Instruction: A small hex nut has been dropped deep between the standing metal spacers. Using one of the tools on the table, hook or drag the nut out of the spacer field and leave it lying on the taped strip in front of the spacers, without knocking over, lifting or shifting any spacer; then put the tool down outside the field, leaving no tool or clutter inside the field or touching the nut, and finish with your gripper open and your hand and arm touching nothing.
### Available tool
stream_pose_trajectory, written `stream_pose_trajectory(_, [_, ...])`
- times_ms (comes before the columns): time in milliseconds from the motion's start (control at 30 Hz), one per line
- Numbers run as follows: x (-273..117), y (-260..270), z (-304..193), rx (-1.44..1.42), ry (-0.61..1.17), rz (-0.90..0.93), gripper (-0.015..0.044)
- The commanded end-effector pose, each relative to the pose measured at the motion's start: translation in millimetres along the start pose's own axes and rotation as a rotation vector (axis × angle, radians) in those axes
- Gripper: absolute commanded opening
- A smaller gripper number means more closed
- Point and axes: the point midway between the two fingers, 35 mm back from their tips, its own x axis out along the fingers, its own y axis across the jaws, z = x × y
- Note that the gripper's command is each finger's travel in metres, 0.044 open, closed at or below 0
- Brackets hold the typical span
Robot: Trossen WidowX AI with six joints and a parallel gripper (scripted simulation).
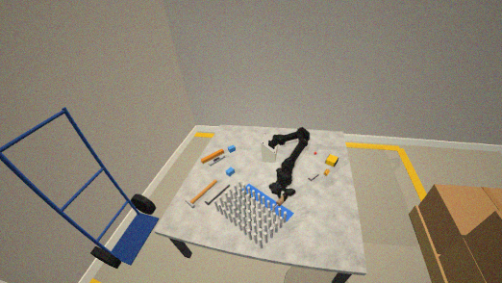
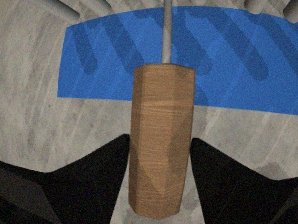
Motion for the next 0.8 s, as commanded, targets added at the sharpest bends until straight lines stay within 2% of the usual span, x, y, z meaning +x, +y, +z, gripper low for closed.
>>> stream_pose_trajectory(0, [-2,0,-4,0.005,-0.002,-0.001,0.0000])
stream_pose_trajectory(767, [-6,0,-19,0.006,-0.002,-0.001,0.0000])
